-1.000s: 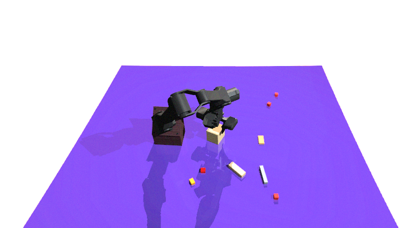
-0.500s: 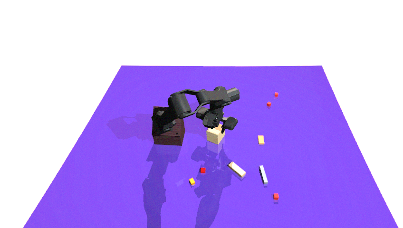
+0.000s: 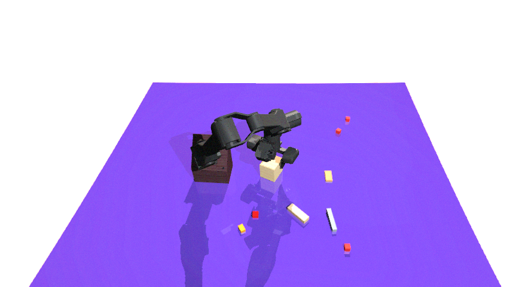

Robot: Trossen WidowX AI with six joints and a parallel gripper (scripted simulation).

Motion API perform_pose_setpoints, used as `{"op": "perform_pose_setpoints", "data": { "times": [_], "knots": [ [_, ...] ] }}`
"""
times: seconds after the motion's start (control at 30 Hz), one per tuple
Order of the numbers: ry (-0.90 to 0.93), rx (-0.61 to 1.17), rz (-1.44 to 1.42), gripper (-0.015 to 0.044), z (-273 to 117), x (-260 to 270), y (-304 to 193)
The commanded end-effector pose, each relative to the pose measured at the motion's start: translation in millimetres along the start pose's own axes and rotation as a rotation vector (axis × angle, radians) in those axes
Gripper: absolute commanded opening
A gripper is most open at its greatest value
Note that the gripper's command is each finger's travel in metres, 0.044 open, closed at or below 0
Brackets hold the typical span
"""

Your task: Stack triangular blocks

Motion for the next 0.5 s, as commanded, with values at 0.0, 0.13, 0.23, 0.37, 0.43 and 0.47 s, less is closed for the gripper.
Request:
{"op": "perform_pose_setpoints", "data": {
  "times": [0.0,0.13,0.23,0.37,0.43,0.47],
  "knots": [
    [0.0,0.0,0.0,0.044,0.0,0.0,0.0],
    [0.0,0.0,0.0,0.044,0.0,0.0,0.0],
    [-0.001,0.001,0.0,0.044,-2.8,0.2,-0.7],
    [-0.005,0.007,-0.002,0.044,-52.4,2.3,-6.6],
    [-0.005,0.006,-0.002,0.044,-86.5,1.3,-4.7],
    [-0.004,0.004,-0.002,0.044,-99.8,0.5,-2.7]
  ]
}}
Point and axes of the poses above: the point midway between the two fingers, 35 mm back from their tips, its own z axis out along the fingers, its own x axis across the jaws, y = z × x, the point moved 1 cm from there along -z, back along the fingers, and after that the axes turned 12 degrees about z, right-handed, at the moved point
